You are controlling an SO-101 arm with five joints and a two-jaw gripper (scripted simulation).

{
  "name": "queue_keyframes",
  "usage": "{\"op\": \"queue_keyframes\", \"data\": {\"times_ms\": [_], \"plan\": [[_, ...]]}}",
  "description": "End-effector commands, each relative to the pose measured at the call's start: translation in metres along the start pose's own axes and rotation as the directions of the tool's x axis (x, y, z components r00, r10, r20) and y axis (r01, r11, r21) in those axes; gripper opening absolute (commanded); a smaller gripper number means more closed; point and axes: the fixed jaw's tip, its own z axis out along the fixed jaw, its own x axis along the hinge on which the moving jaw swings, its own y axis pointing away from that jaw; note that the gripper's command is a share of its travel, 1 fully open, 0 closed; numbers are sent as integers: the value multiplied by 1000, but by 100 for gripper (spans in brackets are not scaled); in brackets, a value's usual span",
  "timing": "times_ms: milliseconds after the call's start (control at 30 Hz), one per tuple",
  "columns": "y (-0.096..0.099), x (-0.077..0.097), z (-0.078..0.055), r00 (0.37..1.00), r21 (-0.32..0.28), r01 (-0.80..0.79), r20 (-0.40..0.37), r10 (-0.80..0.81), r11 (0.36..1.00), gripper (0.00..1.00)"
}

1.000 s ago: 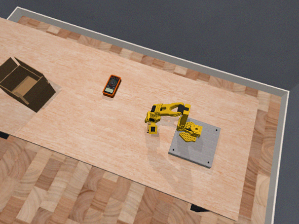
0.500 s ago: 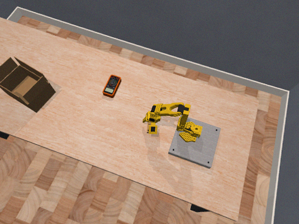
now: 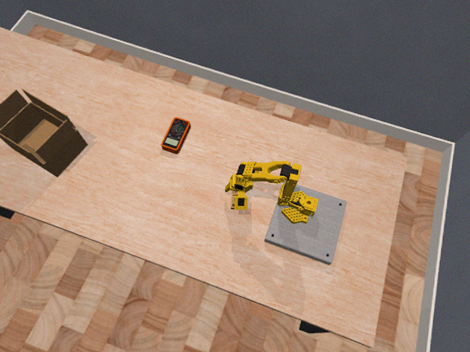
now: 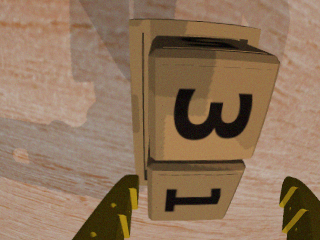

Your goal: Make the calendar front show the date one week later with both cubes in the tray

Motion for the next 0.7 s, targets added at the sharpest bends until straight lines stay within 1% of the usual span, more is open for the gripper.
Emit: {"op": "queue_keyframes", "data": {"times_ms": [0,67,233,367,467,667], "plan": [[-2,0,-16,1000,10,14,-1,-14,1000,36],[-2,0,-16,1000,10,14,-1,-14,1000,36],[-1,-1,-34,1000,10,14,-1,-14,1000,36],[1,-1,-43,1000,10,14,-1,-14,1000,36],[1,-1,-46,1000,10,14,-1,-14,1000,36],[1,-1,-47,1000,10,14,-1,-14,1000,36]]}}
